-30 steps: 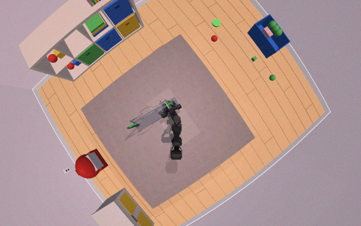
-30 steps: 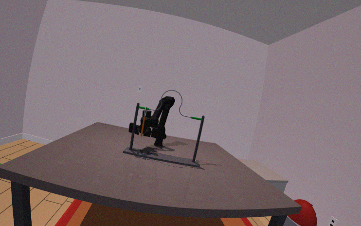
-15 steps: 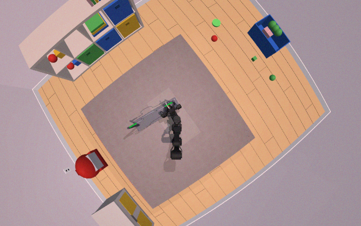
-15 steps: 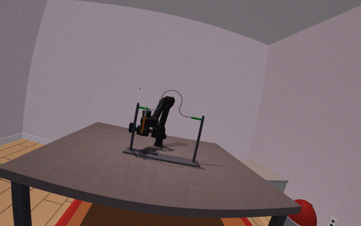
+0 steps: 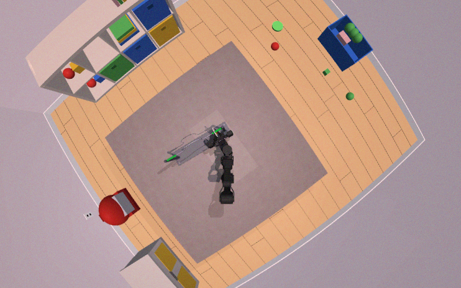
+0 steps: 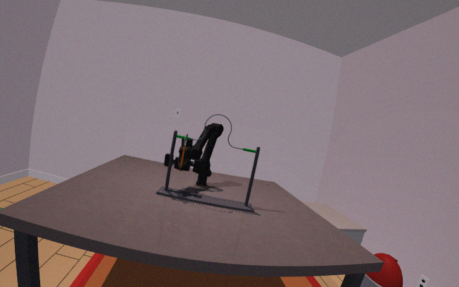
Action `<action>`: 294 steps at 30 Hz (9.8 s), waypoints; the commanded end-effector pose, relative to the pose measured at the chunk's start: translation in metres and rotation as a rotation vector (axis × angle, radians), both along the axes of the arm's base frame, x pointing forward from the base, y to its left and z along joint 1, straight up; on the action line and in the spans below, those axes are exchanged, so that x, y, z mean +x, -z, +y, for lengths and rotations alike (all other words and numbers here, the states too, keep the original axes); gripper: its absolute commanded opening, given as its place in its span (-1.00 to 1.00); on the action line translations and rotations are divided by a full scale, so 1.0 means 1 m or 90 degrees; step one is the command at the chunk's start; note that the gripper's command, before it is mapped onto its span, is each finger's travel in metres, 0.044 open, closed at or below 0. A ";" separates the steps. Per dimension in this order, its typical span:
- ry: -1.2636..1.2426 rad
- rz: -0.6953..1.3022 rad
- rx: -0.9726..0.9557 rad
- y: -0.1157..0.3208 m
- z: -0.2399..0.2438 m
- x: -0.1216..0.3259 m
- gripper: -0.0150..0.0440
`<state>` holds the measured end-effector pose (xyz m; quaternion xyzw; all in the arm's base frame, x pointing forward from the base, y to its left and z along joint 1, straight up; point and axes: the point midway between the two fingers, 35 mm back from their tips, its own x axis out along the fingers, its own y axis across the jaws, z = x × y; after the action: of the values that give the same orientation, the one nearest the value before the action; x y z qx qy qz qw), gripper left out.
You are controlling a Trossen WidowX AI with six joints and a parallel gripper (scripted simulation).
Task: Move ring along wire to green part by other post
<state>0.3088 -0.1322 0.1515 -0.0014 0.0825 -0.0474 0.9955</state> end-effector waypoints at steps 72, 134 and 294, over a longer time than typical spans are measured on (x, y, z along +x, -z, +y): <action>0.003 -0.002 0.024 -0.010 0.037 0.004 -1.00; -0.171 0.189 0.753 -0.118 0.193 -0.039 -1.00; 0.096 0.329 -0.058 -0.162 0.140 -0.053 -1.00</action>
<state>0.2554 0.0104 0.3156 -0.0224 0.3283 -0.1134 0.9375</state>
